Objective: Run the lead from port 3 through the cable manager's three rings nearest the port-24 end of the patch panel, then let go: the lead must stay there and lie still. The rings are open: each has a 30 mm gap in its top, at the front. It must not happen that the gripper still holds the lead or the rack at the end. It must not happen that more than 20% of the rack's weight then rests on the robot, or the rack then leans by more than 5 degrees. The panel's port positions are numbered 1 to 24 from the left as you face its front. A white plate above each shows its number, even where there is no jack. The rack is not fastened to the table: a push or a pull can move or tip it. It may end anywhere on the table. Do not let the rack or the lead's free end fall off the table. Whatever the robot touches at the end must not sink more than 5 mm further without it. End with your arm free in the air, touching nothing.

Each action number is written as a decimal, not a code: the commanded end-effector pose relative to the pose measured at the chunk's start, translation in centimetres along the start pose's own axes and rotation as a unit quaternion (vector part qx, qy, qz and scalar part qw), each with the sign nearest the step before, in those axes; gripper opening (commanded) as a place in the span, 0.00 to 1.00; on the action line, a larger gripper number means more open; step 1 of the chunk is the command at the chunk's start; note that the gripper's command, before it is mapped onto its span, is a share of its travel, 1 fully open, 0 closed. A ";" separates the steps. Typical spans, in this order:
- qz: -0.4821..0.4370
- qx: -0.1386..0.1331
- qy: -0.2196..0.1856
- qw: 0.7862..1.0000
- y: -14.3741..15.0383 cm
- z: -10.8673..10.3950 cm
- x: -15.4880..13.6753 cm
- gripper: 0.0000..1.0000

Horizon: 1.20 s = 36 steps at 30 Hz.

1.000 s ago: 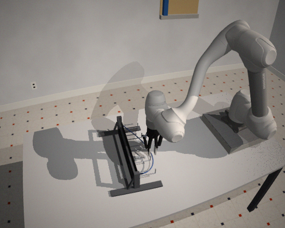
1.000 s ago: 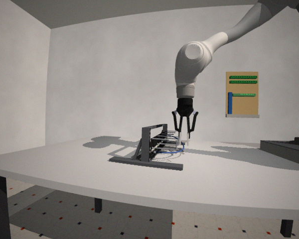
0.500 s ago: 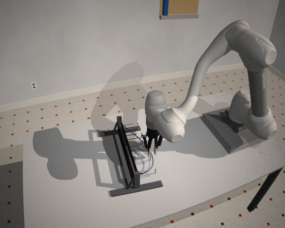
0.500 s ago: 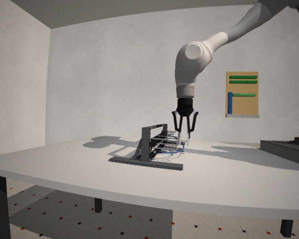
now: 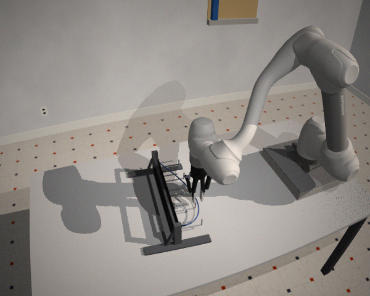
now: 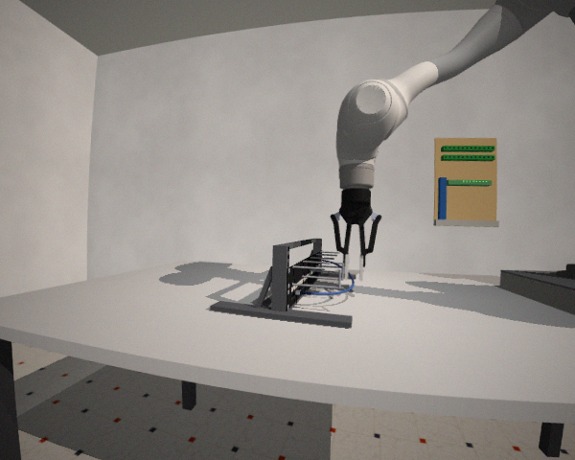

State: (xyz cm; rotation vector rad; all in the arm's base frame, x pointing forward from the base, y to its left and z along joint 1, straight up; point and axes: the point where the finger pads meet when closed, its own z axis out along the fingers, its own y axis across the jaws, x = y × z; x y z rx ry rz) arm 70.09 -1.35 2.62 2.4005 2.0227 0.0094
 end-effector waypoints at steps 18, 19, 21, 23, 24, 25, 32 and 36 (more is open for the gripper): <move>0.000 0.000 -0.001 1.000 -0.1 0.9 -0.1 0.20; 0.000 0.000 -0.001 1.000 -0.1 0.9 -0.1 0.20; 0.000 0.000 -0.001 1.000 -0.1 1.0 -0.1 0.20; 0.000 0.000 -0.001 1.000 -0.1 1.2 -0.1 0.20; 0.000 0.000 -0.001 1.000 -0.1 1.2 -0.1 0.20; 0.000 0.000 -0.001 1.000 -0.1 1.3 -0.1 0.20; 0.000 0.000 -0.001 1.000 -0.1 1.6 -0.1 0.20; 0.000 0.000 -0.001 1.000 -0.1 1.8 -0.1 0.20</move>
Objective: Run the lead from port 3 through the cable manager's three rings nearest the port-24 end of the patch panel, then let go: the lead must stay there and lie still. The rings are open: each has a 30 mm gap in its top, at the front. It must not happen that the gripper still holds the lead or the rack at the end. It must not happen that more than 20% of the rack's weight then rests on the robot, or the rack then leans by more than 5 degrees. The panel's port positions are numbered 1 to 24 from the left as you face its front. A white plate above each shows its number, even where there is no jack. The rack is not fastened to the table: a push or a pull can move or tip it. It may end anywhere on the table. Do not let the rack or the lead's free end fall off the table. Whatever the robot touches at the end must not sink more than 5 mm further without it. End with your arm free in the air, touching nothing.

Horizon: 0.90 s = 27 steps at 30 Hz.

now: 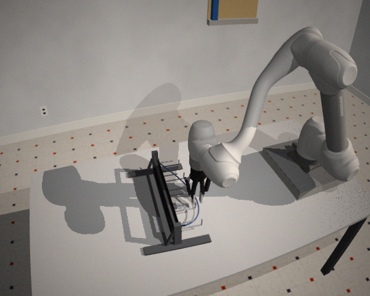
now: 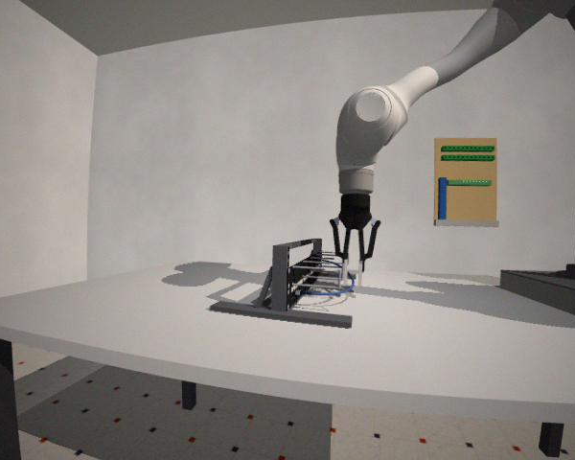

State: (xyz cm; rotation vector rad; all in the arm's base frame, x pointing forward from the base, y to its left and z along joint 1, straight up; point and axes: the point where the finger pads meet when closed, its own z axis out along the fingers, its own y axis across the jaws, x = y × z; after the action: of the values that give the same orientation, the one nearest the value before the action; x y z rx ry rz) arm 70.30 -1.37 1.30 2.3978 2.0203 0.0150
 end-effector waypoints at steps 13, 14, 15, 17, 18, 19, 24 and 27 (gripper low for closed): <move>0.000 0.002 -0.002 1.000 -0.3 0.8 -0.1 0.20; 0.000 0.002 -0.002 1.000 -0.3 0.9 -0.1 0.20; 0.000 0.002 -0.002 1.000 -0.3 0.9 -0.1 0.20; 0.000 0.002 -0.002 1.000 -0.3 0.9 -0.1 0.20; 0.000 0.002 -0.002 1.000 -0.3 0.9 -0.1 0.20; 0.000 0.002 -0.002 1.000 -0.3 0.9 -0.1 0.20; 0.000 0.002 -0.002 1.000 -0.3 0.9 -0.1 0.20; 0.000 0.002 -0.002 1.000 -0.3 0.9 -0.1 0.20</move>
State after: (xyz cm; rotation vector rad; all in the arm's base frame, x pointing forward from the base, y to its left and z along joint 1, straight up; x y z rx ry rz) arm 70.24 -1.36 0.74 2.3989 2.0212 0.0128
